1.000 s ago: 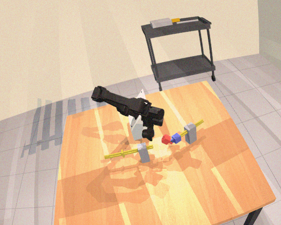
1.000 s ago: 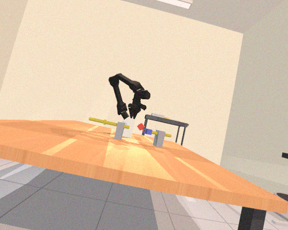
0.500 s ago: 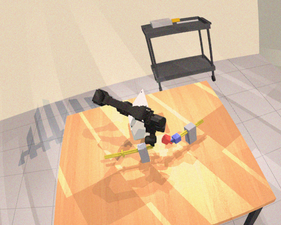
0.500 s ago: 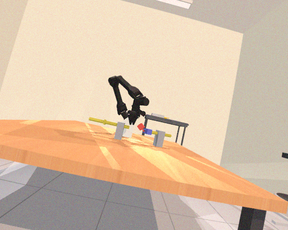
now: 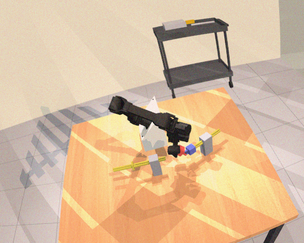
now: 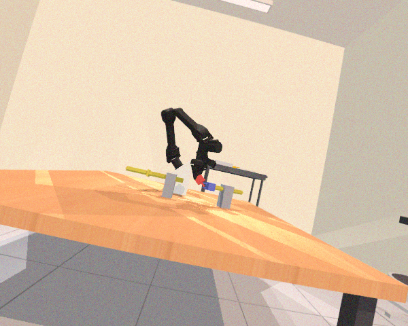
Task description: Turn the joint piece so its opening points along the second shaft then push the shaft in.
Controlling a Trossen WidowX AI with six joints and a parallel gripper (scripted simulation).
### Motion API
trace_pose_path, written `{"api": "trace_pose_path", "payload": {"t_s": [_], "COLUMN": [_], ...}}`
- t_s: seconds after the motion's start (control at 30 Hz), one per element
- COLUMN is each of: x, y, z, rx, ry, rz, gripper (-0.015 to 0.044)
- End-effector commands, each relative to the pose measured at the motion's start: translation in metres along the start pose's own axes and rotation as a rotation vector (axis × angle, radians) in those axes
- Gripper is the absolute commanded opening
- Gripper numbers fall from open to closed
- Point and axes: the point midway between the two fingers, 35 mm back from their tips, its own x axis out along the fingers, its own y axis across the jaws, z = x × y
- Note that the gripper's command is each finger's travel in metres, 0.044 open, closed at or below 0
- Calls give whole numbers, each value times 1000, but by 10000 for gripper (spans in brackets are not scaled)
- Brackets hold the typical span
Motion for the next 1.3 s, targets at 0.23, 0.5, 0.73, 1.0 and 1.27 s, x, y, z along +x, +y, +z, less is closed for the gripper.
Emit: {"api": "trace_pose_path", "payload": {"t_s": [0.23,0.5,0.73,1.0,1.27], "x": [9,22,29,29,29], "y": [1,1,1,1,1], "z": [9,9,9,9,9], "rx": [1,1,1,1,1], "ry": [0,0,1,1,1], "rz": [2,2,2,2,2], "gripper": [440,440,414,204,182]}}
